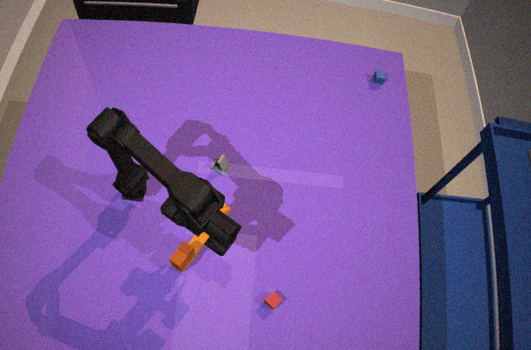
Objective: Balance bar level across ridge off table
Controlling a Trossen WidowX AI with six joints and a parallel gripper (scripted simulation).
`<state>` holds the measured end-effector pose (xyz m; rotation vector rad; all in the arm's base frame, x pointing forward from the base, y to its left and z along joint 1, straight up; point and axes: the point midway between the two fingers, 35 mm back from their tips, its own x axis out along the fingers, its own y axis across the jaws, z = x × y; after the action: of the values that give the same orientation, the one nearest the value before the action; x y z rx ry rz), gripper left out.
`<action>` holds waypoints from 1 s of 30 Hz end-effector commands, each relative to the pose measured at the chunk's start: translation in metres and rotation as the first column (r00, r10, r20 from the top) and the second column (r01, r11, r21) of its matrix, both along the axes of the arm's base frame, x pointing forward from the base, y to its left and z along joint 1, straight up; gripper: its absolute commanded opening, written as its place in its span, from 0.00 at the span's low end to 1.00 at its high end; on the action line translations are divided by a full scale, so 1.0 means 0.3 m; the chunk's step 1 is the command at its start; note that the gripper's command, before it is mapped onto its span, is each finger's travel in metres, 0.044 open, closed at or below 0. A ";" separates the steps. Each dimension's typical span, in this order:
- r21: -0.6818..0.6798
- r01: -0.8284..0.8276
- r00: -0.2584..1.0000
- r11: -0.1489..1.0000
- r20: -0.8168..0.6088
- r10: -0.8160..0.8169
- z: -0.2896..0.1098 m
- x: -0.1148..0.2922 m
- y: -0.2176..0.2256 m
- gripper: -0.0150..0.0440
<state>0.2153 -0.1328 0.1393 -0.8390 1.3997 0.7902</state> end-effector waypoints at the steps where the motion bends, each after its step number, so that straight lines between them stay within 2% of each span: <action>1: 0.006 -0.003 1.000 1.000 -0.002 0.003 -0.086 0.000 0.002 0.79; 8: 0.006 -0.003 1.000 1.000 -0.003 0.003 -0.220 -0.015 0.011 0.79; 30: 0.006 -0.003 1.000 1.000 -0.003 0.003 -0.306 -0.014 0.010 0.79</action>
<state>0.2118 -0.1306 0.0532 -0.8377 1.4007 0.7927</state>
